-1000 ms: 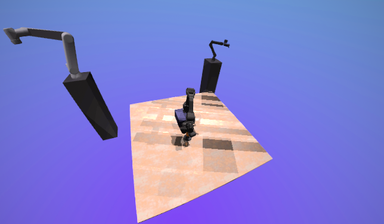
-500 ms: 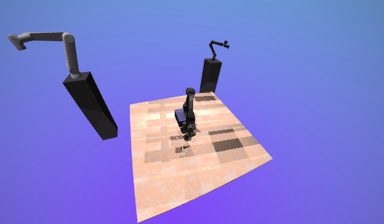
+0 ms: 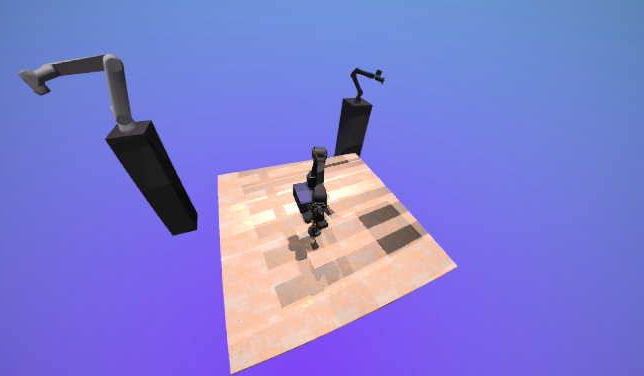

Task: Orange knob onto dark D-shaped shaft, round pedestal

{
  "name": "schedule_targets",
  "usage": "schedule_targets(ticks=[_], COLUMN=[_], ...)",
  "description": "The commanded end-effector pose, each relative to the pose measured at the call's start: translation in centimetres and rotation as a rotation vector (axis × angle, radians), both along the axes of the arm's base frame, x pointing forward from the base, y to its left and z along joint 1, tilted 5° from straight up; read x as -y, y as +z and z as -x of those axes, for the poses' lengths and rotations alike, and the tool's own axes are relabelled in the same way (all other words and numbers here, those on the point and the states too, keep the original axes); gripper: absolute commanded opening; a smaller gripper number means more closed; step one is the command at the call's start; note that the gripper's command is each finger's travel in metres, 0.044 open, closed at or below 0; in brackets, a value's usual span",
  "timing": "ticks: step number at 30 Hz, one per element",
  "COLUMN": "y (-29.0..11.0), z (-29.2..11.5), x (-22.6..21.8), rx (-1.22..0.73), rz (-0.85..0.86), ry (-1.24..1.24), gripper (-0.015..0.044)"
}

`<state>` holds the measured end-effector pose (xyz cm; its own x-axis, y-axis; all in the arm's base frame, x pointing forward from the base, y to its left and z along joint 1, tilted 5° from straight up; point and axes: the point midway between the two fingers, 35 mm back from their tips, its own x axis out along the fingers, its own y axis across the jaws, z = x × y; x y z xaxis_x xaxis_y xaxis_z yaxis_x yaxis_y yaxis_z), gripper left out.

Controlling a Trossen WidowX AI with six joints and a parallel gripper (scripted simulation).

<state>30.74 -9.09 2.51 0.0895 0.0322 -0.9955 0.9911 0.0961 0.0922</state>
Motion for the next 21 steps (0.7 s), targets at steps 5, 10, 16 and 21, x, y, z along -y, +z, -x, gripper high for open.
schedule_targets(ticks=[5, 10, 16, 21], y=[-0.04, 0.06, 0.44, 0.51], z=[-0.19, -0.18, -0.34, -0.66], x=[0.02, 0.04, 0.15, 0.32], rx=[0.004, 0.004, 0.003, 0.002], rz=[-0.001, -0.001, -0.002, -0.006], ry=[-0.005, -0.005, -0.017, -0.057], gripper=[0.0000, 0.0000, 0.0000, 0.0000])
